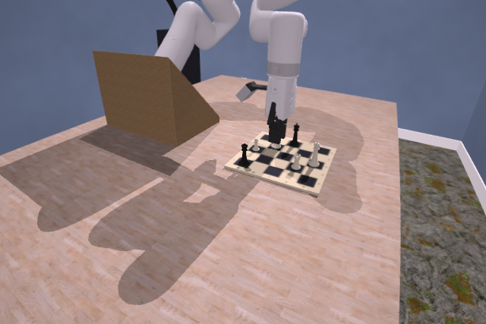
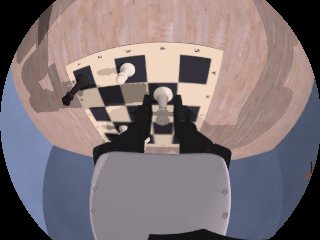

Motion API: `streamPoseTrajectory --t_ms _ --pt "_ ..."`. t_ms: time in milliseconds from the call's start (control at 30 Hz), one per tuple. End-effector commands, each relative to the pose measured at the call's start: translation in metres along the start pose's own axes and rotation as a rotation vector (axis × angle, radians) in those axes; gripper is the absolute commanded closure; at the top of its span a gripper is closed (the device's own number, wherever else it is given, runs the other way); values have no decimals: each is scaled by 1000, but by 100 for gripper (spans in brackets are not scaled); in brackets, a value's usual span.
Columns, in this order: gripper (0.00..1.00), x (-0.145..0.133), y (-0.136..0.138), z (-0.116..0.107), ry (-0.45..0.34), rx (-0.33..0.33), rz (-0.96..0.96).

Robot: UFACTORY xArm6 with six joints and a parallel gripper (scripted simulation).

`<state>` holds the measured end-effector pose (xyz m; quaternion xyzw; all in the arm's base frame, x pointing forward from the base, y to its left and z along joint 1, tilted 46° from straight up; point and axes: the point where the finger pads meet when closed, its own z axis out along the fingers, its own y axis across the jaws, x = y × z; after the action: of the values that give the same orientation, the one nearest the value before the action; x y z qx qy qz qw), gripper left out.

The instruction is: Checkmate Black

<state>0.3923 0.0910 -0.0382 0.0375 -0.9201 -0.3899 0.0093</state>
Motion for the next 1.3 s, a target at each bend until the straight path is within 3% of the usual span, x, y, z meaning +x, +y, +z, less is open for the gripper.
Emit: streamPoseTrajectory --t_ms 0,433,733,1100,1267 --pt "58 -1 0 -1 -3 1 -1" --pt "58 -1 0 -2 -3 1 -1" --pt "58 -1 0 -18 -3 1 -1" --pt "58 -1 0 -75 -3 1 -1" --pt "58 -1 0 -87 -3 1 -1"
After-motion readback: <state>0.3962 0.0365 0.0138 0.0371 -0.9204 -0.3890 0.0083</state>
